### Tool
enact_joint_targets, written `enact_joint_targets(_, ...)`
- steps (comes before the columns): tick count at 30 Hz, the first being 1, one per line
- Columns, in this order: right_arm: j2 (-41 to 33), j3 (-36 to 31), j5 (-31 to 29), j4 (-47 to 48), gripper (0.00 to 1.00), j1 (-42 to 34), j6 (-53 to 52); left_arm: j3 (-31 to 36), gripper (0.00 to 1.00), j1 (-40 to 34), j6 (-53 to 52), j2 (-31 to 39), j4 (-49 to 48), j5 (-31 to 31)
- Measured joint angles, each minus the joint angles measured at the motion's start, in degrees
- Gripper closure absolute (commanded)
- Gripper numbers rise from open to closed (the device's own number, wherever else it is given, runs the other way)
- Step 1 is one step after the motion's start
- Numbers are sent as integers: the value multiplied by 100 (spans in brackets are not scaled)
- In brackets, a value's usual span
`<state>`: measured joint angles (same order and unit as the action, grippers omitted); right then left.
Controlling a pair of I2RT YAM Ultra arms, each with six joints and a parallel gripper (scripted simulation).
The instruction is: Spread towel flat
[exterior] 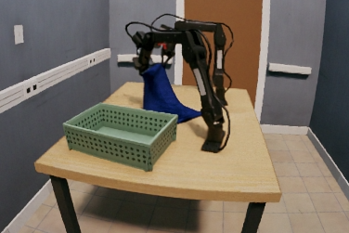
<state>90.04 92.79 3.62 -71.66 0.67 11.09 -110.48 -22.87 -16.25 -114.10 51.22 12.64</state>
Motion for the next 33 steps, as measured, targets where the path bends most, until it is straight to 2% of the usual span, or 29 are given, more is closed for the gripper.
enact_joint_targets(7, 356, 1034, -37, -490, 100, -181, -238, -210, 100, 142, 81, 400, 400, -31)
enact_joint_targets(18, 1224, 3388, -109, -1318, 100, -619, -605, -680, 100, 463, 328, 1014, 1132, -164)
enact_joint_targets(25, 1375, 4083, -125, -1408, 100, -772, -754, -903, 100, 570, 483, 1322, 1331, -197)
enact_joint_targets(33, 1394, 4551, -131, -916, 100, -1054, -909, -909, 100, 780, 737, 1923, 1331, -310)
